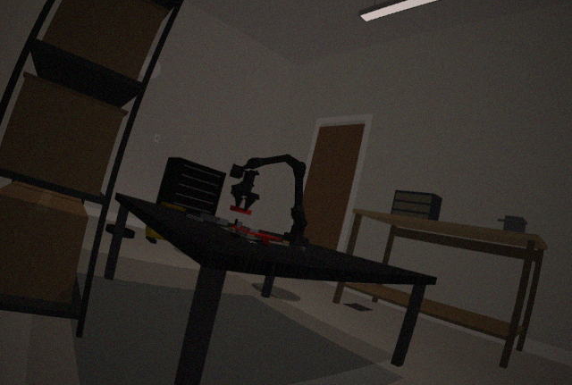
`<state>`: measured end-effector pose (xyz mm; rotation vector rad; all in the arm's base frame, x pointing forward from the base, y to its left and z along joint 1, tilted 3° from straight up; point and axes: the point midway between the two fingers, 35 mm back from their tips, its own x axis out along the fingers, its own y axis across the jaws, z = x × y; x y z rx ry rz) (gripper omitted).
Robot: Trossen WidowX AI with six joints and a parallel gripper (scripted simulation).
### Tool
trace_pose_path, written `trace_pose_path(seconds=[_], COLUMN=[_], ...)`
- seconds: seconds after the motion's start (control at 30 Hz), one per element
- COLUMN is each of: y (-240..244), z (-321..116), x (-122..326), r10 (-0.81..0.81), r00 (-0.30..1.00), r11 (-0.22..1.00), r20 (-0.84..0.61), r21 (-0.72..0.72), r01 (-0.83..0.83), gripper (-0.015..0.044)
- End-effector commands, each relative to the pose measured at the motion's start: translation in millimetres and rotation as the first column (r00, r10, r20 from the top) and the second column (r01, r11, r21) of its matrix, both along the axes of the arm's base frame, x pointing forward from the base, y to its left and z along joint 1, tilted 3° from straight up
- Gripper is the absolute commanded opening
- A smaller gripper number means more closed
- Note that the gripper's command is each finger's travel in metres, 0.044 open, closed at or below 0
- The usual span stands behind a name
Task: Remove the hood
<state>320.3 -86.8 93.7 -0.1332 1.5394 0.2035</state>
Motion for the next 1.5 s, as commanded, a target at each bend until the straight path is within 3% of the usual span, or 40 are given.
trace_pose_path(seconds=[0.0, 1.47], y=[-1.6, -1.2], z=[0.0, -25.9], x=[0.1, 2.7], r10=[0.002, 0.002], r00=[1.0, 1.0], r11=[1.0, 1.0], r20=[0.007, 0.007], r21=[-0.005, -0.005], r01=[-0.002, -0.002], gripper=[0.0, 0.0])
